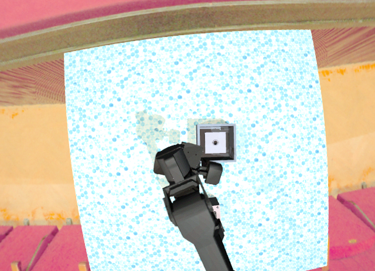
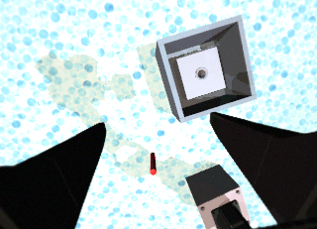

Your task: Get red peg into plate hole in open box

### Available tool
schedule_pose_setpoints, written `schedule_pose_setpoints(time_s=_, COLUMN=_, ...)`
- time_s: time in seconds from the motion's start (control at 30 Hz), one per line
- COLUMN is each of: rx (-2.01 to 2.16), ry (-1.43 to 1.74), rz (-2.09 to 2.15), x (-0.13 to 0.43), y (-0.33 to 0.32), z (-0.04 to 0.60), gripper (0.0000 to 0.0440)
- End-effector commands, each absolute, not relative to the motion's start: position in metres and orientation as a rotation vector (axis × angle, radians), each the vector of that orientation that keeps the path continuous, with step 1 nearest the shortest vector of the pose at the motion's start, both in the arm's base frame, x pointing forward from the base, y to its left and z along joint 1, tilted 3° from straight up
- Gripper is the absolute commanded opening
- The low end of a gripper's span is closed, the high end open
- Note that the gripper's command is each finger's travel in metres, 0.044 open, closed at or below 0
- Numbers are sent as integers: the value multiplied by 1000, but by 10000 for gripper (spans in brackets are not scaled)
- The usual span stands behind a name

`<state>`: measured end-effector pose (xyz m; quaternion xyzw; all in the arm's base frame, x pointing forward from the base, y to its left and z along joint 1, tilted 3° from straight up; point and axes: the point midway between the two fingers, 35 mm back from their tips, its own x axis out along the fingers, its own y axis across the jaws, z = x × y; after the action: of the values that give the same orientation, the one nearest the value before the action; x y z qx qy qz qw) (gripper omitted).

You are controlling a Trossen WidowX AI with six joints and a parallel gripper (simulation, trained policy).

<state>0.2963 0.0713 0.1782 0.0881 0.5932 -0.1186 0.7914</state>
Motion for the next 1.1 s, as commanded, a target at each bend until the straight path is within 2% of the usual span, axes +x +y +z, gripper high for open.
schedule_pose_setpoints(time_s=0.0, rx=244, ry=1336, rz=-339, x=272, y=78, z=165, gripper=440)
schedule_pose_setpoints(time_s=0.47, rx=373, ry=1494, rz=-668, x=199, y=96, z=115, gripper=440)
schedule_pose_setpoints(time_s=1.07, rx=482, ry=1482, rz=-918, x=178, y=102, z=40, gripper=426)
